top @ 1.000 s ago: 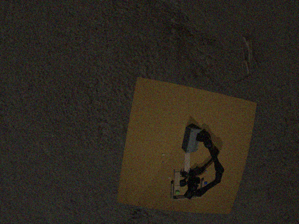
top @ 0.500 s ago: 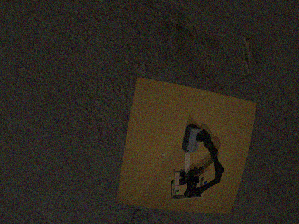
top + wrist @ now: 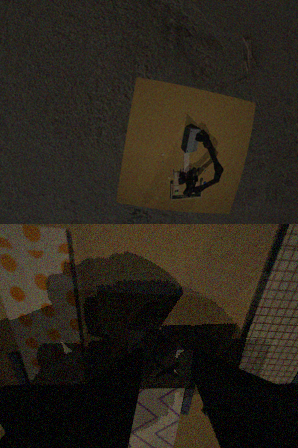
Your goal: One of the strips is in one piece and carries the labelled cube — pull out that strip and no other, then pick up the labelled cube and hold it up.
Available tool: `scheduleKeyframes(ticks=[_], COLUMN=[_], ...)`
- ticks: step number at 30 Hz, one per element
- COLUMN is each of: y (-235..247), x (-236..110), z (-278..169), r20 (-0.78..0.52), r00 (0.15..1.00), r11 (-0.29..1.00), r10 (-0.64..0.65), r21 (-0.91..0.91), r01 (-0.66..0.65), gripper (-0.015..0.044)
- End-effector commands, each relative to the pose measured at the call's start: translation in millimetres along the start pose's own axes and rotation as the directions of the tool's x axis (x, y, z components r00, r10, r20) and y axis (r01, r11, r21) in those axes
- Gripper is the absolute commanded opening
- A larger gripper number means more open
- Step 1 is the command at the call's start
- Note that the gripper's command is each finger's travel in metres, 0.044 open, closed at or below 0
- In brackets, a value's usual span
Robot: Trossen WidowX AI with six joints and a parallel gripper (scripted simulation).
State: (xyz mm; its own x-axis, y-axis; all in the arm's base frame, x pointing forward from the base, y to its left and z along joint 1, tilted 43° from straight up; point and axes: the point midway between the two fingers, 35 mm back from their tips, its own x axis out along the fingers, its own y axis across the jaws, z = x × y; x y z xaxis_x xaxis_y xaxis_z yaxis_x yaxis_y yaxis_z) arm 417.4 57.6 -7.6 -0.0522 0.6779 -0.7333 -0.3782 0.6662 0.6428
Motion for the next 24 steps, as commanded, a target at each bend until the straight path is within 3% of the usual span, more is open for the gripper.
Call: scheduleKeyframes(ticks=[1,6,10,24], y=[0,0,1,16], x=[0,0,-3,-42], z=[0,0,-2,-57], r20=[0.0,0.0,0.0,-0.001], r00=[1.0,1.0,1.0,1.0], r11=[1.0,1.0,1.0,1.0], r10=[0.0,0.0,0.0,0.004], r21=[-0.001,-0.001,-0.001,0.007], r01=[0.0,0.0,0.0,-0.004], gripper=[0.0125,0.0092,0.0,0.0])
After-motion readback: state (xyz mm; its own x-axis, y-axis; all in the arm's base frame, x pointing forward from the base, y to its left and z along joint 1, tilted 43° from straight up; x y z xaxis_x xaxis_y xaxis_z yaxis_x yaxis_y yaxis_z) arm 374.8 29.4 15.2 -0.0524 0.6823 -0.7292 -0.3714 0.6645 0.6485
